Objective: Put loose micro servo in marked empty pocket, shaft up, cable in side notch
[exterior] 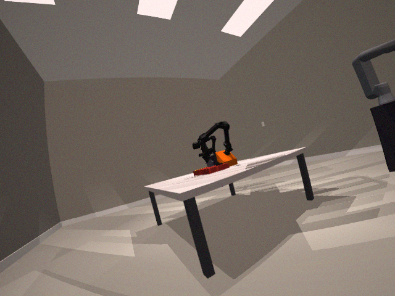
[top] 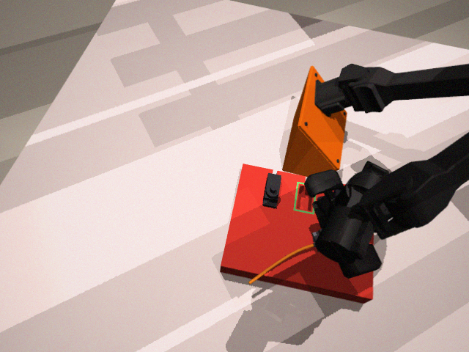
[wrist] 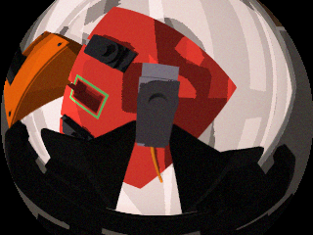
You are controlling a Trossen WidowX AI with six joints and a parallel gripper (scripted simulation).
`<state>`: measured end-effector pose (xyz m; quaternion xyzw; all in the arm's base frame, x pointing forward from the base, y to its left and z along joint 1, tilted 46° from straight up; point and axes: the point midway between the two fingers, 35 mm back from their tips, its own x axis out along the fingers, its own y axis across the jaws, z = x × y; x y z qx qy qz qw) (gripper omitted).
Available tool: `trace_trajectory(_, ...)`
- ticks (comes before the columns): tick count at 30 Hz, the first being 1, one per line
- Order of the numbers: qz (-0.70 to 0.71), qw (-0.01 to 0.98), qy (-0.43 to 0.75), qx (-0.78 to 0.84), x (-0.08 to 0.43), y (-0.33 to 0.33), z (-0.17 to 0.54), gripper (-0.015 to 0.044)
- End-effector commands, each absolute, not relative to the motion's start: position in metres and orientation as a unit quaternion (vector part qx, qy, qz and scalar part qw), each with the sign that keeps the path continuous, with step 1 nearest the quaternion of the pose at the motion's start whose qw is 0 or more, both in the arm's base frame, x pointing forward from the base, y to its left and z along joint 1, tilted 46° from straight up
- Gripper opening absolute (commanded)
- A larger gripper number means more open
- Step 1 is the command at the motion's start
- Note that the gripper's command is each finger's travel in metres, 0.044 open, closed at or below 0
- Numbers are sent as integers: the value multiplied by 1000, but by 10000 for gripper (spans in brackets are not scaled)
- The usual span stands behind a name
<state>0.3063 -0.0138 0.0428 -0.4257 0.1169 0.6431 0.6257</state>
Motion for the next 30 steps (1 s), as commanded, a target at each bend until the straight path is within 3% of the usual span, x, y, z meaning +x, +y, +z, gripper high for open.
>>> trace_trajectory(1,638,627,117,-431,304,-26,54,0)
trace_trajectory(30,635,639,135,-413,293,-58,29,0)
